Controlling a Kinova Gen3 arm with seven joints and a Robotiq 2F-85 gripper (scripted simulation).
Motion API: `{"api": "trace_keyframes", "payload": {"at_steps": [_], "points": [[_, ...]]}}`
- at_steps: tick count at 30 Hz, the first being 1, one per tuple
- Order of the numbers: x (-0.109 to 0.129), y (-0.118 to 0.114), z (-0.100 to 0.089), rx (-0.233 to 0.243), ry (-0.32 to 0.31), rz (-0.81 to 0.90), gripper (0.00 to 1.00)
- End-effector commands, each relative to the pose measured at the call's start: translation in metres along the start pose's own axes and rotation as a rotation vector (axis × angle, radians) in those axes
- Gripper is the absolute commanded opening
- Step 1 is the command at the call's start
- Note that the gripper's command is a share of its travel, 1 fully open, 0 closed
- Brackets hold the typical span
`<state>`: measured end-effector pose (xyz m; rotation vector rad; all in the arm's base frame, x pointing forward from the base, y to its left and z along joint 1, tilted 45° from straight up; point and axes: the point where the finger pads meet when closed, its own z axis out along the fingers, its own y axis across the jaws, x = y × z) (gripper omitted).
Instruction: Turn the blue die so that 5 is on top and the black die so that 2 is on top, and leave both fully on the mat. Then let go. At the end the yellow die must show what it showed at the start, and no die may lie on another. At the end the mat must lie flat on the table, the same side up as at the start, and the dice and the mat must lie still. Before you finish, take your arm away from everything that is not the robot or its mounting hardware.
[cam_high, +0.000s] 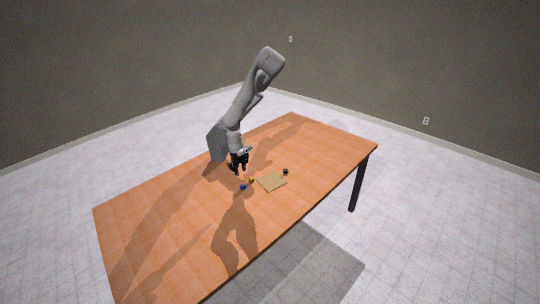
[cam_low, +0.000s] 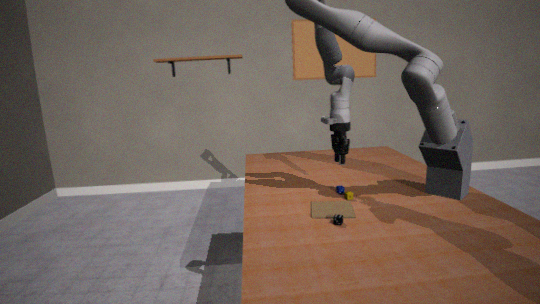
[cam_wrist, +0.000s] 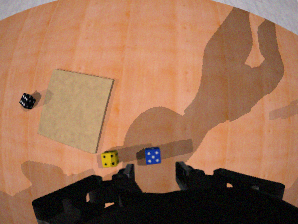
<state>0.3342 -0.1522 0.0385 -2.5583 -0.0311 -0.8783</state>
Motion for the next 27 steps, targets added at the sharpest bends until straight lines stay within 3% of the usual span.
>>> {"api": "trace_keyframes", "payload": {"at_steps": [1,15,27], "points": [[-0.0004,0.0011,-0.0008,-0.009,-0.006,0.005,1.00],[0.0014,-0.0003,-0.0002,-0.002,0.000,0.004,1.00],[0.0012,-0.0002,0.0025,-0.002,0.001,0.125,1.00]]}}
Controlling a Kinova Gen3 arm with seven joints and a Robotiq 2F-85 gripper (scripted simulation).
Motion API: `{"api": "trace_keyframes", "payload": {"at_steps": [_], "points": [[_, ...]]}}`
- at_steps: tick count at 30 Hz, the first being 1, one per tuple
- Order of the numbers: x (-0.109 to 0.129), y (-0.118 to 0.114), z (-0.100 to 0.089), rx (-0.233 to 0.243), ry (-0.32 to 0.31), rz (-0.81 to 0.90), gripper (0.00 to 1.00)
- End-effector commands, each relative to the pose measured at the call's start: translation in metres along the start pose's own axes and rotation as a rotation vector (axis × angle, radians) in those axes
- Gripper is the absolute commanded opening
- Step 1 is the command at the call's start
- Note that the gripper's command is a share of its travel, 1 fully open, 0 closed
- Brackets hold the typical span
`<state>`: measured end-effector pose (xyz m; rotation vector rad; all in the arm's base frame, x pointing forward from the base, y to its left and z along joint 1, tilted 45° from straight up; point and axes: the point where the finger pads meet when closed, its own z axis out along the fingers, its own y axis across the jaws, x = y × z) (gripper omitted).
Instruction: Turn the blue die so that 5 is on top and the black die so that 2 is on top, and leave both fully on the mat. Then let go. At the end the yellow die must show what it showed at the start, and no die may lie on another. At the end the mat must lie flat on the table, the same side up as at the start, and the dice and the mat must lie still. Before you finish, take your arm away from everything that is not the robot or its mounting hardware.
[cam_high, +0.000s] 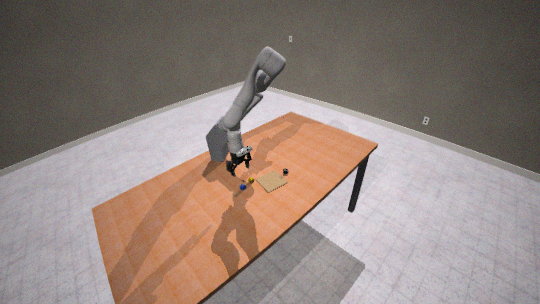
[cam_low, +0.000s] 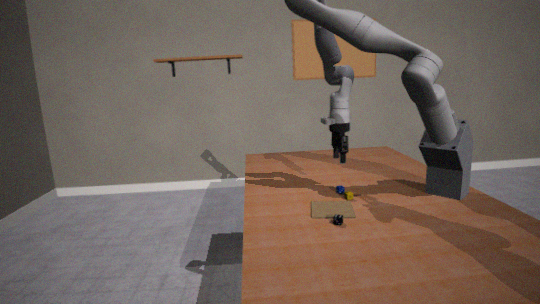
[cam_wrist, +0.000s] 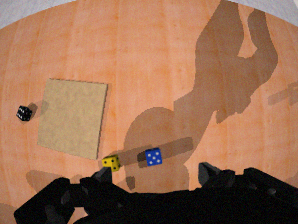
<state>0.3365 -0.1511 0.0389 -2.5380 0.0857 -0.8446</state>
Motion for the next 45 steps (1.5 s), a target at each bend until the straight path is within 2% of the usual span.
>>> {"api": "trace_keyframes", "payload": {"at_steps": [1,14,16,31,33,45], "points": [[-0.001,0.001,0.002,-0.001,0.000,0.055,1.00],[-0.002,0.001,0.011,-0.002,0.001,0.477,1.00],[-0.002,0.001,0.011,-0.002,0.001,0.477,1.00],[-0.005,0.002,0.024,-0.007,0.002,1.065,1.00],[-0.005,0.002,0.024,-0.007,0.002,1.065,1.00],[-0.007,0.002,0.031,-0.011,0.002,1.355,1.00]]}}
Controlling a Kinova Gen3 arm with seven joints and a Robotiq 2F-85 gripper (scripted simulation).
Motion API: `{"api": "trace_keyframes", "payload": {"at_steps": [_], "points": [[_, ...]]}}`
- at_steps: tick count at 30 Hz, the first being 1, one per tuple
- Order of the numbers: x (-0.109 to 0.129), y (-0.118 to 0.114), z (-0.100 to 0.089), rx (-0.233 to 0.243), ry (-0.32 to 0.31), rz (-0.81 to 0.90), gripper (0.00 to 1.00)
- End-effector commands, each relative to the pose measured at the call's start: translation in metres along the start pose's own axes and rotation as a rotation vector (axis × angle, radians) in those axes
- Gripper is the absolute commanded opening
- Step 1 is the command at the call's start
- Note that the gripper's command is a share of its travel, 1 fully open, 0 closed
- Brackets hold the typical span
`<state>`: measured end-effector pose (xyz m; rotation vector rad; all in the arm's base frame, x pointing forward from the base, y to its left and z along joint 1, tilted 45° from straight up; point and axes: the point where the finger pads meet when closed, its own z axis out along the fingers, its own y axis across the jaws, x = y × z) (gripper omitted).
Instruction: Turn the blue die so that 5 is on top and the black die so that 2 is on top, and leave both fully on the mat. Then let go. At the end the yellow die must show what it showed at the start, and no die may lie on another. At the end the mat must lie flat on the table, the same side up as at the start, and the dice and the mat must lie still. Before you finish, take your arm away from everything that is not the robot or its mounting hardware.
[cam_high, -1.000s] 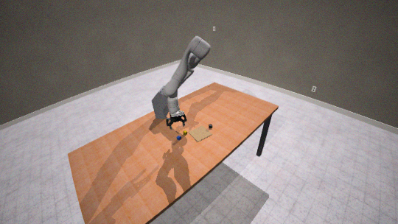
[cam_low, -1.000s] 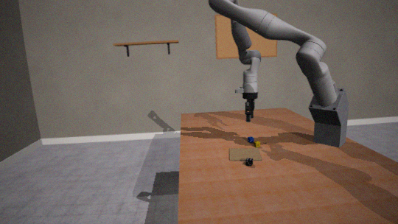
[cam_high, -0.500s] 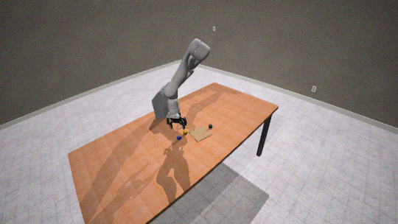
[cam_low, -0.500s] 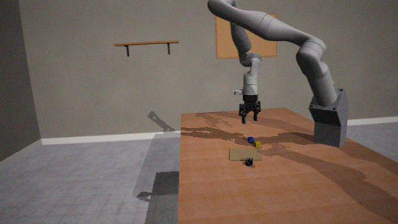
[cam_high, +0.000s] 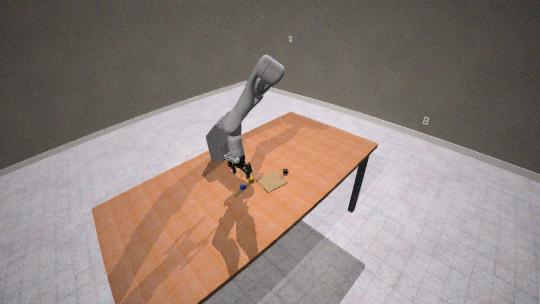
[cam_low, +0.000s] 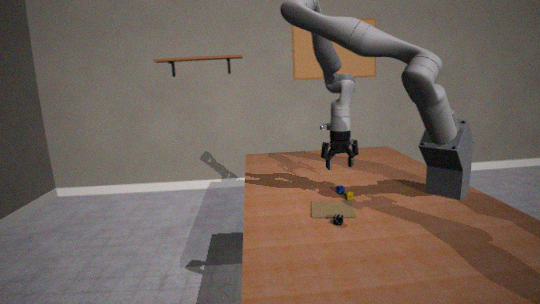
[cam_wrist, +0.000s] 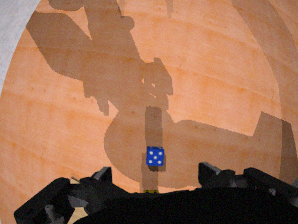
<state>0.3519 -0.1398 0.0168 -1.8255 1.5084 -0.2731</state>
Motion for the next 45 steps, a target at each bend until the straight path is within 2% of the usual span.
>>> {"api": "trace_keyframes", "payload": {"at_steps": [1,14,15,45], "points": [[-0.0001,0.0049,0.0018,-0.012,0.002,0.057,1.00],[-0.0001,0.0053,0.0029,-0.012,0.003,0.105,1.00],[-0.0001,0.0053,0.0029,-0.012,0.003,0.105,0.41],[-0.0001,0.0053,0.0029,-0.012,0.003,0.105,0.41]]}}
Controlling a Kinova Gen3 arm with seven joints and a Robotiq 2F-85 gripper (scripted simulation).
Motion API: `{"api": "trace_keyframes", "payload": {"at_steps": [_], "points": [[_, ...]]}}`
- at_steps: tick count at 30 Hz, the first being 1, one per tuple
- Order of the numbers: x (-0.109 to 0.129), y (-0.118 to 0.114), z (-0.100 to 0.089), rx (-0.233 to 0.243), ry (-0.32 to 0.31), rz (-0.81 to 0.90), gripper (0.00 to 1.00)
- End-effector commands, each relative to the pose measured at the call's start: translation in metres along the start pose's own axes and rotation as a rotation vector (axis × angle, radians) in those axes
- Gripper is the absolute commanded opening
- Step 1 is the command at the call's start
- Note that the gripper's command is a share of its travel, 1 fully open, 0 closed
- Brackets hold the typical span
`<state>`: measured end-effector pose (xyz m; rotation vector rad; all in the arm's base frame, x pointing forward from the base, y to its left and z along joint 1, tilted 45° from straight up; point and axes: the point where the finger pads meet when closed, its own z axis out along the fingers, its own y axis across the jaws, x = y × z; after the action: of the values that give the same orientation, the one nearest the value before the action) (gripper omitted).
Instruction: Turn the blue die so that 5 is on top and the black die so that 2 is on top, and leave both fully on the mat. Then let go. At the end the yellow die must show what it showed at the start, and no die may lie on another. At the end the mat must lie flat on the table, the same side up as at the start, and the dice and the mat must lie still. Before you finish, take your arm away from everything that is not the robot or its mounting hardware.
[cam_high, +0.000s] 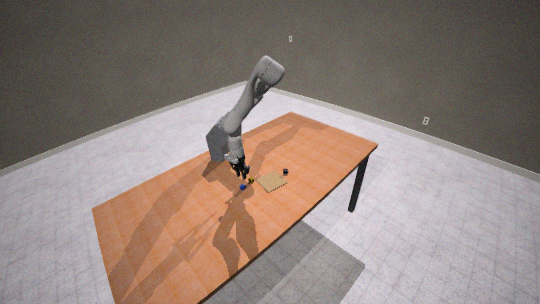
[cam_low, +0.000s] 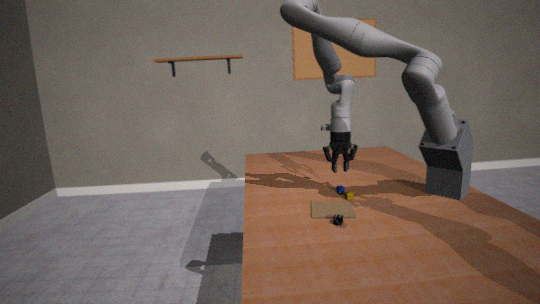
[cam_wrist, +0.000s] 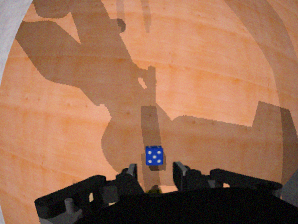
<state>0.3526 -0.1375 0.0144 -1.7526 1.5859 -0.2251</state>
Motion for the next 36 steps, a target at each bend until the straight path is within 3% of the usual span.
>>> {"api": "trace_keyframes", "payload": {"at_steps": [1,16,36], "points": [[0.001,0.004,0.000,-0.010,0.006,0.014,0.41],[0.002,0.004,0.002,-0.010,0.005,0.014,0.41],[0.002,0.004,0.023,-0.010,0.005,0.014,0.41]]}}
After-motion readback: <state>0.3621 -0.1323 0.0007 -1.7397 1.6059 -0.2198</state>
